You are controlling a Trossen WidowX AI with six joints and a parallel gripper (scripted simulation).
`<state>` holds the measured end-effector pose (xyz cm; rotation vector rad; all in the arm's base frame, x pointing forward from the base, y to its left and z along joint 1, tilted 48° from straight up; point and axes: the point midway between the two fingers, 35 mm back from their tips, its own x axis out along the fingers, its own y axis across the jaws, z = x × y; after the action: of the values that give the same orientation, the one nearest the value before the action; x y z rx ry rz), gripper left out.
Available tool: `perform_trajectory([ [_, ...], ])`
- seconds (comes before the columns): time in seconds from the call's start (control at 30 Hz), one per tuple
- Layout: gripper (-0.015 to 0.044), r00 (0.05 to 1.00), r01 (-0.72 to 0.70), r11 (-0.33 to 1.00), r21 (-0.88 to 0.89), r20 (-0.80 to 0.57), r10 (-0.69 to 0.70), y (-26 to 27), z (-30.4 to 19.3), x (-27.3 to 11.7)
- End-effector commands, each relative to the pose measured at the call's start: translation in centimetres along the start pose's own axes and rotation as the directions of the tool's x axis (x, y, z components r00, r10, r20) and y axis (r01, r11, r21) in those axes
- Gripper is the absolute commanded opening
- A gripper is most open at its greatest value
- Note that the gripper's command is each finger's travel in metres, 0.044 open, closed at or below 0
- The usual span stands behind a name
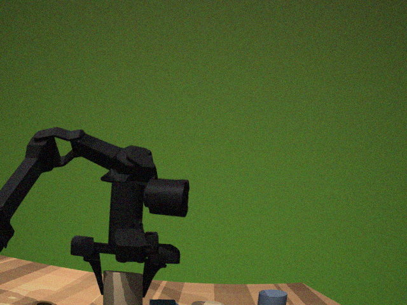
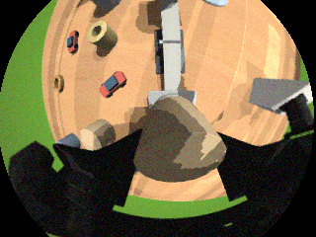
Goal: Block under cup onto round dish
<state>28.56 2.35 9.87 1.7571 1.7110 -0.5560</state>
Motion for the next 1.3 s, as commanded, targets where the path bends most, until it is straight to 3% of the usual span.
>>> perform_trajectory([
  [0.0, 0.0000, 1.000, -0.002, 1.000, -0.006, 0.006, 0.002, 0.1, 0.1, -0.6],
  [0.93, 0.0000, 1.000, 0.000, 1.000, -0.005, 0.004, 0.000, -0.1, 0.0, -4.2],
  [1.27, 0.0000, 1.000, 0.001, 1.000, 0.001, -0.002, -0.001, -0.1, 0.0, -3.7],
])
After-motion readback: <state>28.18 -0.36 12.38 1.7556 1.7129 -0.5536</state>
